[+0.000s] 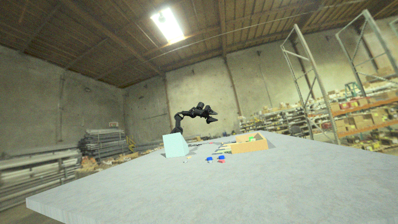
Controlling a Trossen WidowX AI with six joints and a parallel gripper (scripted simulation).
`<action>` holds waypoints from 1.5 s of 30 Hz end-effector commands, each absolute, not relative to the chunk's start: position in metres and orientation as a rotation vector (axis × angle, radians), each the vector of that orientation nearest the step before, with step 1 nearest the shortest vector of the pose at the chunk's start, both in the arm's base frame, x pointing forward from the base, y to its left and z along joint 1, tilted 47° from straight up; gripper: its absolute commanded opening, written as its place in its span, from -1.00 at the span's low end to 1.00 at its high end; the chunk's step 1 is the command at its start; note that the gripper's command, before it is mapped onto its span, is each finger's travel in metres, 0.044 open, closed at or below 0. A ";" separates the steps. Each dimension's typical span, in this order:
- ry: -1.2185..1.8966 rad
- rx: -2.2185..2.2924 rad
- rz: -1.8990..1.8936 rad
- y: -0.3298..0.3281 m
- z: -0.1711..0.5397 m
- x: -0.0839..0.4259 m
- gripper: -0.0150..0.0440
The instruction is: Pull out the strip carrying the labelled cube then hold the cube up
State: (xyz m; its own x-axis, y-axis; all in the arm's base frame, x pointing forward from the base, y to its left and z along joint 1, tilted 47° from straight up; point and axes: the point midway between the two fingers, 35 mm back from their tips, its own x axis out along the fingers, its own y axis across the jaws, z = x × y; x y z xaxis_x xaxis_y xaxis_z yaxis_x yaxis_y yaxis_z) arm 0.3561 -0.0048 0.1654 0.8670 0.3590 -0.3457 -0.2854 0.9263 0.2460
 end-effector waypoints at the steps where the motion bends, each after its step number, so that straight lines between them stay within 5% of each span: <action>1: 0.526 0.463 0.350 -0.028 0.116 0.345 0.86; 13: 0.614 0.759 0.356 -0.045 0.078 0.325 0.86; 28: 1.148 0.730 0.416 -0.045 -0.003 0.385 -0.47; 45: 1.574 0.676 0.601 -0.020 -0.056 0.383 -0.49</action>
